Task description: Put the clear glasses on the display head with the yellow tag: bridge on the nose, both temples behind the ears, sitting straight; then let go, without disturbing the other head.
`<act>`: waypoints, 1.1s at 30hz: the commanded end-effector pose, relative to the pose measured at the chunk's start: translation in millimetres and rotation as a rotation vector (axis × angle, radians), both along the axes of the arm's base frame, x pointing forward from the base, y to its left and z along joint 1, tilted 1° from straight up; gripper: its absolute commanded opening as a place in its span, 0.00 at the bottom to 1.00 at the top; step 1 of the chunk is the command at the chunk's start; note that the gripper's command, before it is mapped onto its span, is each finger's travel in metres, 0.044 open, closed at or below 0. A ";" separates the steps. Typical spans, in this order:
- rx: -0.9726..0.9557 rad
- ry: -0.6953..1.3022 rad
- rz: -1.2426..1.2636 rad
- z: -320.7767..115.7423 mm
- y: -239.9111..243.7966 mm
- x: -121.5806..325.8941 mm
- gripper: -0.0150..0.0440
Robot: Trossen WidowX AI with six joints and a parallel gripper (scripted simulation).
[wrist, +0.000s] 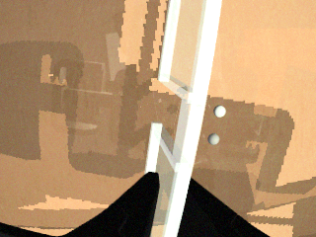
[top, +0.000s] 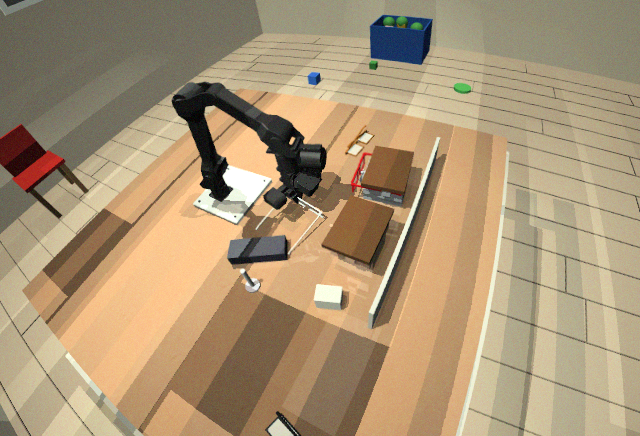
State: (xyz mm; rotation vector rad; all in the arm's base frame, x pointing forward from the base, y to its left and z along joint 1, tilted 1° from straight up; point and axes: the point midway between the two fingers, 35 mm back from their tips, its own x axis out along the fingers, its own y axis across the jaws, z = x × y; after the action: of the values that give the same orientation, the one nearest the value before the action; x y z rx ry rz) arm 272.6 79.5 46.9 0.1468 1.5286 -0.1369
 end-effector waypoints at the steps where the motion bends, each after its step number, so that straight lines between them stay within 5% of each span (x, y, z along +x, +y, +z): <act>1: 0.000 -0.001 0.000 0.3 0.1 0.2 0.27; 10: 0.000 -0.001 0.000 5.3 0.4 1.0 0.25; 33: -0.007 0.005 0.005 100.8 3.1 1.1 0.25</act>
State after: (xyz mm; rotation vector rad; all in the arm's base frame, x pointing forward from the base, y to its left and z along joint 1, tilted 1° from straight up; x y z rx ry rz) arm 274.2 82.8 137.4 0.1348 1.5455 -0.1348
